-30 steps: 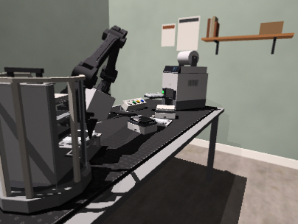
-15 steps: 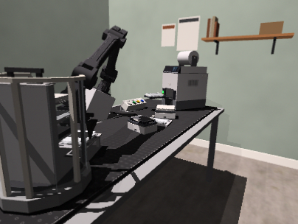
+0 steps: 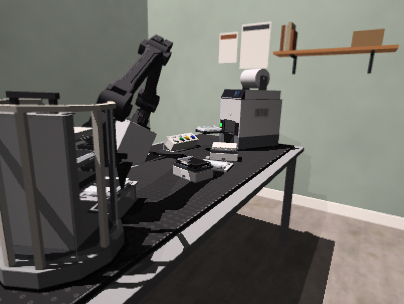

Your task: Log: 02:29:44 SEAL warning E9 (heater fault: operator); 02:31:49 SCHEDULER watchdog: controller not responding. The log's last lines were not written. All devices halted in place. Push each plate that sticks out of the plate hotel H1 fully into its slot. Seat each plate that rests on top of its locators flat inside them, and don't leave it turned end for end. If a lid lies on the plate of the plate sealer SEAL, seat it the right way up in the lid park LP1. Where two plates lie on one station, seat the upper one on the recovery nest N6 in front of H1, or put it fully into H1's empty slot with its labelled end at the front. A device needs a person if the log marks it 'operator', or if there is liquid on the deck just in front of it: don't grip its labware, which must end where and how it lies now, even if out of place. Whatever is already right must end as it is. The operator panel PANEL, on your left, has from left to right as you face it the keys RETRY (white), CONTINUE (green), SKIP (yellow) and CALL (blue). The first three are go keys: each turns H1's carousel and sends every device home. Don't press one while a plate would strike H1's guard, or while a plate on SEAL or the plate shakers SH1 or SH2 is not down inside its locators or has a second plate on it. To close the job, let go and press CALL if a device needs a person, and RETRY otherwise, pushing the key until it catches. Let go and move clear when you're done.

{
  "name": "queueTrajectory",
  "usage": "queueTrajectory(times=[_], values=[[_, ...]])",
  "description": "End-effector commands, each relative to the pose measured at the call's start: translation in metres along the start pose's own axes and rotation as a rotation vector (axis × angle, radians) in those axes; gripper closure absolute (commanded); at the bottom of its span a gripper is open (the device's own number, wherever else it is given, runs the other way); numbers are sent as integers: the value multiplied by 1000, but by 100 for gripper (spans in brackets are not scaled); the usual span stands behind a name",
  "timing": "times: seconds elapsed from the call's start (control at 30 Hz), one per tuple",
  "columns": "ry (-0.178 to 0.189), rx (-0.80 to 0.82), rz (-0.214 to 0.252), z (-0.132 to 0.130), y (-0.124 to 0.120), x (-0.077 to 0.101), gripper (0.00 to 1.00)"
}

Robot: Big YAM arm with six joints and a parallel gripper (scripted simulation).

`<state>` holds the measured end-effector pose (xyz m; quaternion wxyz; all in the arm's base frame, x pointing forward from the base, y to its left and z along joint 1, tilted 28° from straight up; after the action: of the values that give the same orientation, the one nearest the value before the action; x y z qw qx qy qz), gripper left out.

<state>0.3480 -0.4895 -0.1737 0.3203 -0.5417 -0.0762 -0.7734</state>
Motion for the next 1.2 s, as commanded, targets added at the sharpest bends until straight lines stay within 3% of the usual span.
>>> queueTrajectory(times=[0.0,1.1,1.13,1.17], values=[[-1,0,4,4,3,-11,16],[-1,3,-1,5,6,-10,16],[-1,3,-1,5,6,-10,0],[-1,3,-1,5,6,-10,0]])
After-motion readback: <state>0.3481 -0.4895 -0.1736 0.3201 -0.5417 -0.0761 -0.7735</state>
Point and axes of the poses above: the point where the finger pads meet when closed, its own x axis back along the fingers, its own z axis across the jaws, y = z × x, the point moved 7 cm from there along x, back along the fingers, and after that the axes turned 14 degrees about x, right-handed, at the moved point
